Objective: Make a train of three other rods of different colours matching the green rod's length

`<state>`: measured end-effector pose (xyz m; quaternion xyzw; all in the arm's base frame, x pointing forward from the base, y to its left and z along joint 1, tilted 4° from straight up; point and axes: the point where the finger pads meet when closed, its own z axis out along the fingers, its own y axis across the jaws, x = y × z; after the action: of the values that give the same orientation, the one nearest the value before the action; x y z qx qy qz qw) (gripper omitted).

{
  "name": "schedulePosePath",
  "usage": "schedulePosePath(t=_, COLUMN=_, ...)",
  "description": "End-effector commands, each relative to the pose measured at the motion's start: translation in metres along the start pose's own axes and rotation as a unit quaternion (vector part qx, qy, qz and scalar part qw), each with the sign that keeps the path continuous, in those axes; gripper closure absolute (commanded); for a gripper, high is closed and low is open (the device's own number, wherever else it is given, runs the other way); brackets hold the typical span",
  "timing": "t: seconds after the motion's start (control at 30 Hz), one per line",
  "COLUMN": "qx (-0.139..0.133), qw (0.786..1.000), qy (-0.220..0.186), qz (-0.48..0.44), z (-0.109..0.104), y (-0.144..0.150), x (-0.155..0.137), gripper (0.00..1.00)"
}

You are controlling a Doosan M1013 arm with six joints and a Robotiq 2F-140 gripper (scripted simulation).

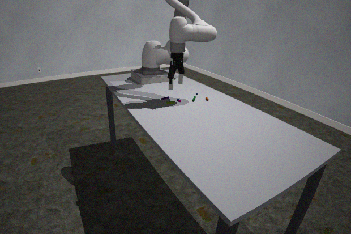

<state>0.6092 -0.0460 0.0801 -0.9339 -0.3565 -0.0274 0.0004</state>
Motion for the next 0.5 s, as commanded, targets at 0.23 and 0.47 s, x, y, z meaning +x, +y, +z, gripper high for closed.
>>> schedulePosePath(t=0.23, qx=0.004, qw=0.983, qy=0.007, qz=-0.183, z=0.007, y=0.017, x=-0.014, gripper=0.00)
schedulePosePath(t=0.47, qx=0.004, qw=0.964, qy=0.007, qz=-0.267, z=0.011, y=0.025, x=-0.021, gripper=0.00)
